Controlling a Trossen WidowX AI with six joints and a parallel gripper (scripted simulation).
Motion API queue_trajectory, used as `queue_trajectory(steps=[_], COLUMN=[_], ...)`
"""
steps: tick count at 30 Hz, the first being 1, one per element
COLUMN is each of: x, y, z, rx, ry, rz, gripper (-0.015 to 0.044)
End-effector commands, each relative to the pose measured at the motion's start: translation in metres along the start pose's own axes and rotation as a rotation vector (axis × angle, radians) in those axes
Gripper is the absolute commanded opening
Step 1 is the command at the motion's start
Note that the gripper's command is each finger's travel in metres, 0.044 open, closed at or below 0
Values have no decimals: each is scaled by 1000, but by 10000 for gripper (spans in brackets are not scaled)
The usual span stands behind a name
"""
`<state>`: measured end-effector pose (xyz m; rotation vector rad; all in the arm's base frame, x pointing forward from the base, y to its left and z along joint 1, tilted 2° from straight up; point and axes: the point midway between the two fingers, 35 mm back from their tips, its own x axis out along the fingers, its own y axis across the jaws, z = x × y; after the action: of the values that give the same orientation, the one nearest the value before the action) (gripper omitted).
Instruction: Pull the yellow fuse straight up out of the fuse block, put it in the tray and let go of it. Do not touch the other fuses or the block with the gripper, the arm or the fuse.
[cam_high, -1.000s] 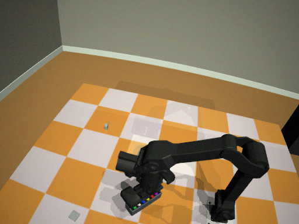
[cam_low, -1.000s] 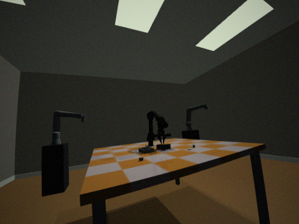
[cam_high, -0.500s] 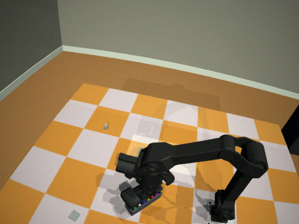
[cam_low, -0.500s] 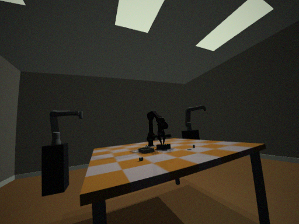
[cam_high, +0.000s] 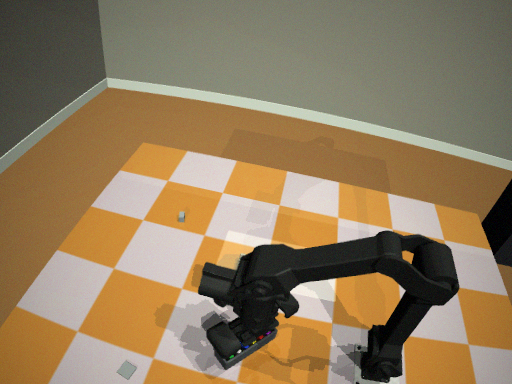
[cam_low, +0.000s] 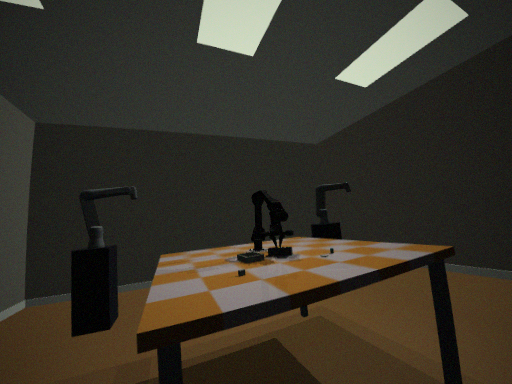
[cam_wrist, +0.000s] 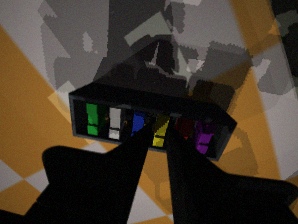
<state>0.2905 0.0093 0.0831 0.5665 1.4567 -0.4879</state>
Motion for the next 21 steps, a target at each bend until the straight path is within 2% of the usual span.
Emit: queue_trajectory(steps=[1, 12, 21], x=[1, 0, -3], y=[-1, 0, 0], z=[1, 0, 0], rx=[4, 0, 0], ry=[-3, 0, 0], rz=[-5, 0, 0], gripper=[72, 0, 0])
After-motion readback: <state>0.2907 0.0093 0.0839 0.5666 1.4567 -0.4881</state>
